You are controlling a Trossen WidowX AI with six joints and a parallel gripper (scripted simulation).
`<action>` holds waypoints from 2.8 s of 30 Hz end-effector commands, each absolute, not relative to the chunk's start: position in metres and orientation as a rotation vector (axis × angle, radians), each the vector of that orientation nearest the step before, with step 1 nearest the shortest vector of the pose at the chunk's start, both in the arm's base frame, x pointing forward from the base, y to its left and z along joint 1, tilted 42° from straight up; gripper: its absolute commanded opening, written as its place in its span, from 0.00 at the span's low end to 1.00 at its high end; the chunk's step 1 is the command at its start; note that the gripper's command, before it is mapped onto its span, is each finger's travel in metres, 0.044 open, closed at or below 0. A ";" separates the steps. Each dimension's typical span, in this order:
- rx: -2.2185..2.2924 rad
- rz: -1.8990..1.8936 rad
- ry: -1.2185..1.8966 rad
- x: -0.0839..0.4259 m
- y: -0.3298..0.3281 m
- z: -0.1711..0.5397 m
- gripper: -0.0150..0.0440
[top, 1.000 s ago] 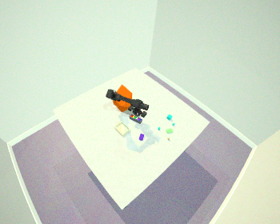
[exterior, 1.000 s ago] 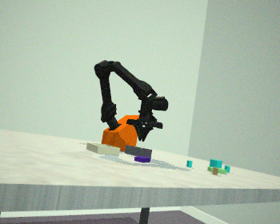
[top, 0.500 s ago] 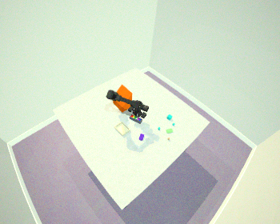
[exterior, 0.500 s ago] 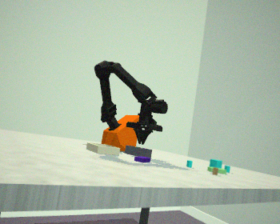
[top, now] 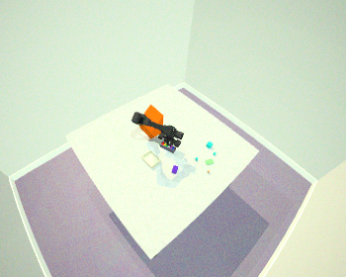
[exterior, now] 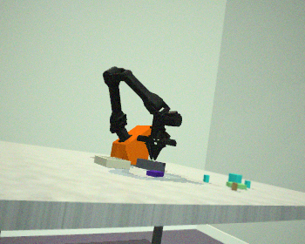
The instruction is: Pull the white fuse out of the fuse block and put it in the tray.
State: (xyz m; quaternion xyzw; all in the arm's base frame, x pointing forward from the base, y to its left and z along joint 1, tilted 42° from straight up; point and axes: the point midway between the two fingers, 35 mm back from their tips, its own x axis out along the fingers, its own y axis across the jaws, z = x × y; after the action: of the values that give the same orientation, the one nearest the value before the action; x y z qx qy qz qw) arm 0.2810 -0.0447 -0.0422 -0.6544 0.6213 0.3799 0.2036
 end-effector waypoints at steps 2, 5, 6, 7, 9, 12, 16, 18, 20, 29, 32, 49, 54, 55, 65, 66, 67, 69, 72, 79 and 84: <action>-1.830 1.059 1.735 0.281 -0.046 -0.042 0.38; -1.830 1.059 1.735 0.281 -0.046 -0.042 0.38; -1.830 1.059 1.735 0.281 -0.046 -0.042 0.38; -1.830 1.059 1.735 0.281 -0.046 -0.042 0.38; -1.830 1.059 1.735 0.281 -0.046 -0.043 0.38; -1.830 1.059 1.735 0.281 -0.048 -0.045 0.38; -1.830 1.059 1.735 0.281 -0.050 -0.047 0.38; -1.830 1.059 1.736 0.281 -0.052 -0.049 0.38; -1.830 1.059 1.736 0.280 -0.052 -0.050 0.38; -1.826 1.060 1.733 0.280 -0.051 -0.050 0.32; -1.826 1.060 1.733 0.280 -0.051 -0.050 0.28; -1.827 1.060 1.733 0.281 -0.048 -0.046 0.25; -1.827 1.060 1.733 0.281 -0.046 -0.044 0.25; -1.827 1.060 1.733 0.281 -0.046 -0.044 0.25; -1.827 1.060 1.733 0.282 -0.043 -0.040 0.25; -1.827 1.060 1.733 0.282 -0.042 -0.040 0.25; -1.827 1.060 1.733 0.282 -0.042 -0.039 0.25; -1.827 1.060 1.733 0.282 -0.041 -0.039 0.25; -1.827 1.060 1.733 0.282 -0.041 -0.038 0.25; -1.828 1.060 1.733 0.282 -0.038 -0.035 0.25; -1.828 1.060 1.733 0.283 -0.037 -0.033 0.25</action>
State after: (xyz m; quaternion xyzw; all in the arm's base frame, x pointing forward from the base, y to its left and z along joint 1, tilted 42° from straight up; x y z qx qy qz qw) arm 0.2825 -0.0387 -0.0341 -0.6553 0.6214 0.3796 0.2010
